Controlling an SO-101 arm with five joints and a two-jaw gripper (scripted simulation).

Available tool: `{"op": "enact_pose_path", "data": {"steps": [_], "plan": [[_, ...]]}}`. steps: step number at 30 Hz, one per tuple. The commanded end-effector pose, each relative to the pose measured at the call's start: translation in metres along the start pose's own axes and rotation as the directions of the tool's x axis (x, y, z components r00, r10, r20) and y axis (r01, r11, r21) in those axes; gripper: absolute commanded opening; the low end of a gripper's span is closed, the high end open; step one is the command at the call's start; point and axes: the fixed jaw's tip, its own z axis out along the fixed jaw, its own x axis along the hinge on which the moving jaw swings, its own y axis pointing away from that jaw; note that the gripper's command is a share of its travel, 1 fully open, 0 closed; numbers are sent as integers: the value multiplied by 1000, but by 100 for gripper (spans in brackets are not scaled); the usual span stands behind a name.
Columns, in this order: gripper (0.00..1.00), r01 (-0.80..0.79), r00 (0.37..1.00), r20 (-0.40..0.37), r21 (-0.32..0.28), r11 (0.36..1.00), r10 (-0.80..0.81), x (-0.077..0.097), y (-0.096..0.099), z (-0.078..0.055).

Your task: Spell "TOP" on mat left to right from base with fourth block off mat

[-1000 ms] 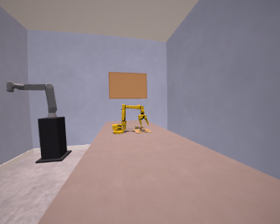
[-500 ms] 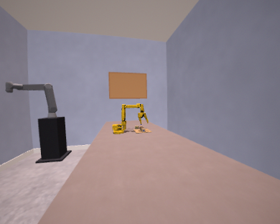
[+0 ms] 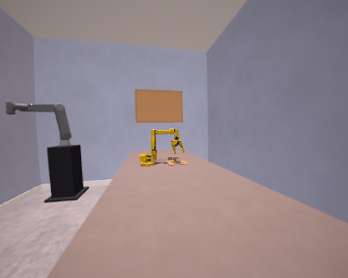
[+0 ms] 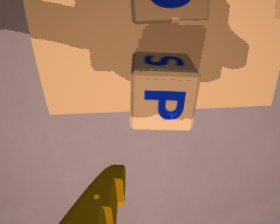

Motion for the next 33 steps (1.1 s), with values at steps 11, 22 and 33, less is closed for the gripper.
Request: {"op": "enact_pose_path", "data": {"steps": [11, 22, 33], "plan": [[36, -73, 997, -18, 112, 991, 76, -1, -5, -20], [36, -257, 966, 9, 158, 953, 259, -10, 1, -29], [36, -523, 851, 87, 210, 826, 518, -23, 10, -40]]}}
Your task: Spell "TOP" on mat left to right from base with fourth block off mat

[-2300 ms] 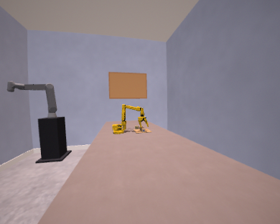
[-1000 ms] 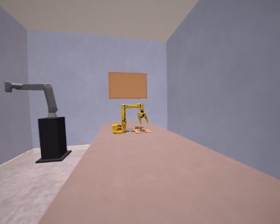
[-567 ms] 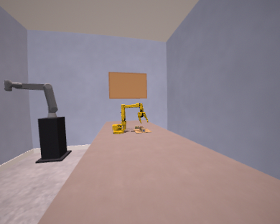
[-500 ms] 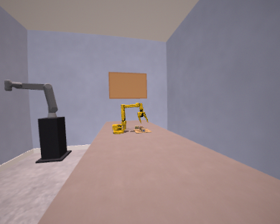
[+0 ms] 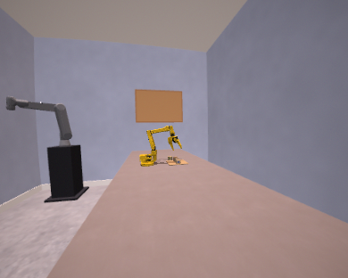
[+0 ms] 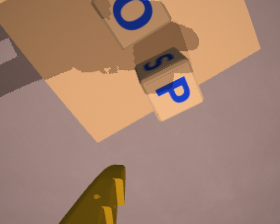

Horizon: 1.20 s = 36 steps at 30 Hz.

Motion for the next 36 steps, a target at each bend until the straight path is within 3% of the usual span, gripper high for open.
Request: {"op": "enact_pose_path", "data": {"steps": [1, 7, 13, 15, 29, 36], "plan": [[36, -114, 993, 48, 98, 989, 110, -4, 0, -16], [36, -337, 939, 110, 121, 934, 325, -9, 11, -24], [36, -538, 838, 182, 116, 835, 515, -12, 21, -30], [36, -538, 838, 182, 116, 835, 515, -12, 21, -30], [36, -812, 565, 302, 38, 583, 768, -16, 36, -37], [36, -848, 507, 320, 15, 531, 801, -17, 39, -37]]}}
